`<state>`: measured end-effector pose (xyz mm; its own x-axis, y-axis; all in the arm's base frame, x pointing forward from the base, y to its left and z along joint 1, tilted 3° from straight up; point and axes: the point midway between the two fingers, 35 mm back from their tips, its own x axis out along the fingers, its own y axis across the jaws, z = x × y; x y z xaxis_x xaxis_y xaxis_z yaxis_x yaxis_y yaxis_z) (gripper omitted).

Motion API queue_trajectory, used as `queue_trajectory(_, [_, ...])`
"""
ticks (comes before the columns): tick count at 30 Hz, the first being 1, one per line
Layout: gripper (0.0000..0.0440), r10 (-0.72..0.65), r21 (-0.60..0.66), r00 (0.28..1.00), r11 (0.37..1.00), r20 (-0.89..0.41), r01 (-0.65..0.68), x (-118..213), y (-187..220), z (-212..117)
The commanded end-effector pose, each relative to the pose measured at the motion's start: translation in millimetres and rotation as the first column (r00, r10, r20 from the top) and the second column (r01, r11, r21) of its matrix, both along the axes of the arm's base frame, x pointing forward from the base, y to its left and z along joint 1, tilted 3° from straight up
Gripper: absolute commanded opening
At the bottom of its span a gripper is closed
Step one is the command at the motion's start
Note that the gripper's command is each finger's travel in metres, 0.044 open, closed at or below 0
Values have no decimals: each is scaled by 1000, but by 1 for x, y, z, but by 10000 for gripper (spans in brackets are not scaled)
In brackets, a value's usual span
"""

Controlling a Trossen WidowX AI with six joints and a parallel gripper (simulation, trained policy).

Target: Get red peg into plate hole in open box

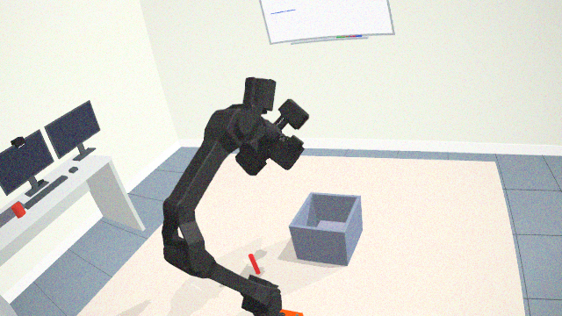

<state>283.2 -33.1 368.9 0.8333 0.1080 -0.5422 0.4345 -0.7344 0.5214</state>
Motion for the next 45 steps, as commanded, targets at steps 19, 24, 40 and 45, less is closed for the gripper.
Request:
queue_trajectory(19, [440,344,-3,876,930,-339,-367,-4,81,-94])
queue_trajectory(24, [440,417,2,802,888,-427,-460,-17,99,-118])
queue_trajectory(40, [440,538,31,528,719,-657,-695,-64,134,-183])
queue_trajectory(45, [440,547,41,456,670,-702,-741,-78,138,-198])
